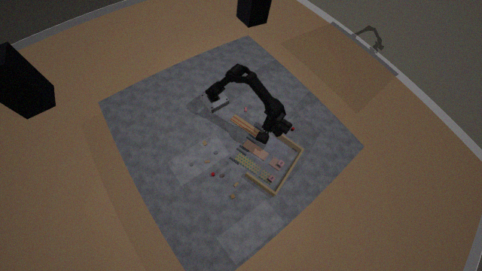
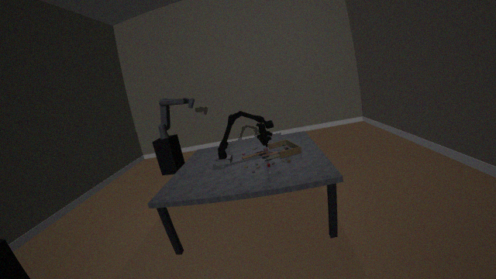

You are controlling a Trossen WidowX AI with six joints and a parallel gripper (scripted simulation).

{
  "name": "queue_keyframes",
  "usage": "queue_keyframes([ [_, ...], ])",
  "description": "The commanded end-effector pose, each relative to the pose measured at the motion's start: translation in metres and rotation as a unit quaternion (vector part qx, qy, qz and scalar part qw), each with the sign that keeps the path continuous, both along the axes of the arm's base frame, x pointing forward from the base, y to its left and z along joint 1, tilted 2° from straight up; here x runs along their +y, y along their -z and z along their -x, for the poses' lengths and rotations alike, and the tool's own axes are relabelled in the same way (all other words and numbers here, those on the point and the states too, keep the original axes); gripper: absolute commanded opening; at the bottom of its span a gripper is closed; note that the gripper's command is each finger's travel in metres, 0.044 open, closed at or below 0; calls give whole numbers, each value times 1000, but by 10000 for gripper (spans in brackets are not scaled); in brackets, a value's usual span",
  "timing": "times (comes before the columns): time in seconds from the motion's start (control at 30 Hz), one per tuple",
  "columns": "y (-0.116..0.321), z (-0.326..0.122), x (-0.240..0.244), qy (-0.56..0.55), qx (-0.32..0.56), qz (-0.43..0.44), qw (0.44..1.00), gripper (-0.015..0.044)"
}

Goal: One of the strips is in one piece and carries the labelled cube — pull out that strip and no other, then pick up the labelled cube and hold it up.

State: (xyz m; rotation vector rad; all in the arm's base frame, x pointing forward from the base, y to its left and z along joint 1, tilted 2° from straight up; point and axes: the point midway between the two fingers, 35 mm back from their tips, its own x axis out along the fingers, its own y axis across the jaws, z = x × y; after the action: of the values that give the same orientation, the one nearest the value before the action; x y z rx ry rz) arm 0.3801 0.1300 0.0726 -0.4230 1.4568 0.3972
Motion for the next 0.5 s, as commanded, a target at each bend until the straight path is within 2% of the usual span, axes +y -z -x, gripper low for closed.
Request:
queue_keyframes([
  [0.0, 9, -1, 1, 2, 2, -1, 1000, 250],
  [0.47, 32, -3, 1, 2, 2, -1, 1000, 250],
])
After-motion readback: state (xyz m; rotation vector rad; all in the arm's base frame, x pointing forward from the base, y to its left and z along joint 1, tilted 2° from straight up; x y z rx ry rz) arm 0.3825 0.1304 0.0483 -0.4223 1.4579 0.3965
